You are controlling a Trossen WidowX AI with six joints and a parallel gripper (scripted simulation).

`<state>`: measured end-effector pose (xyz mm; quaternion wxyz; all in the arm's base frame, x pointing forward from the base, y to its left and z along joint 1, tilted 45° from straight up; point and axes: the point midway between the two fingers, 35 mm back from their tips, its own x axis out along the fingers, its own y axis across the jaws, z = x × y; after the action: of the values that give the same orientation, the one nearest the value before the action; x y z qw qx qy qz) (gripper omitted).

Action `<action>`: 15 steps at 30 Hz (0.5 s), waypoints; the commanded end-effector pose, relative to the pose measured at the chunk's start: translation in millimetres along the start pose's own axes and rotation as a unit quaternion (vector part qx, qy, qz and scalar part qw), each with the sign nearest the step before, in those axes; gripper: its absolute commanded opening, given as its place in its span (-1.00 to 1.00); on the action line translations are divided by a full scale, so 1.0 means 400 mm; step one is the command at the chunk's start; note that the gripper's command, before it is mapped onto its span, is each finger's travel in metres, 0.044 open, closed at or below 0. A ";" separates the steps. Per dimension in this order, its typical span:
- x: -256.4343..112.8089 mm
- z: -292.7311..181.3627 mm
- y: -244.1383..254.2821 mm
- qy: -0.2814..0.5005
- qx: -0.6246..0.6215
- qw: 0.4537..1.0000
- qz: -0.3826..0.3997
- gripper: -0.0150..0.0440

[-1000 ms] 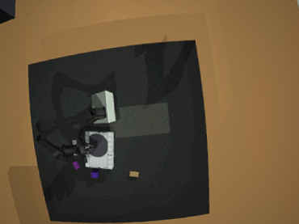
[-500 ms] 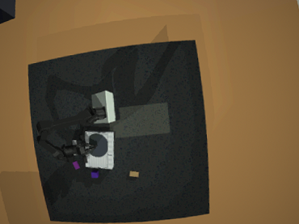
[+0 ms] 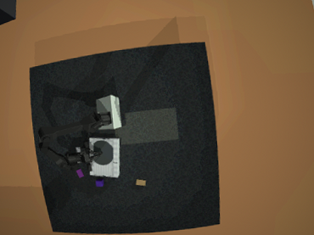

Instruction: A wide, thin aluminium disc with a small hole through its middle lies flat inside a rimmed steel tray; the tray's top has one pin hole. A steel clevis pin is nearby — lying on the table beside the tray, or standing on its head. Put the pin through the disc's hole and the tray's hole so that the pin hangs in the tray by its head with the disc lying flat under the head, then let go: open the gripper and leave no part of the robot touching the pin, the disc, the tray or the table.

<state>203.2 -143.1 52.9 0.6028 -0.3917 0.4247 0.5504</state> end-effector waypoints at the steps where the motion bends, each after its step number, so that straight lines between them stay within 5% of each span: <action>1: 0.001 0.000 -0.007 -0.001 -0.004 1.000 -0.003 -0.49; 15: 0.006 0.002 -0.017 -0.001 -0.004 1.000 -0.003 -0.49</action>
<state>207.6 -141.7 51.1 0.6009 -0.3948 0.4208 0.5531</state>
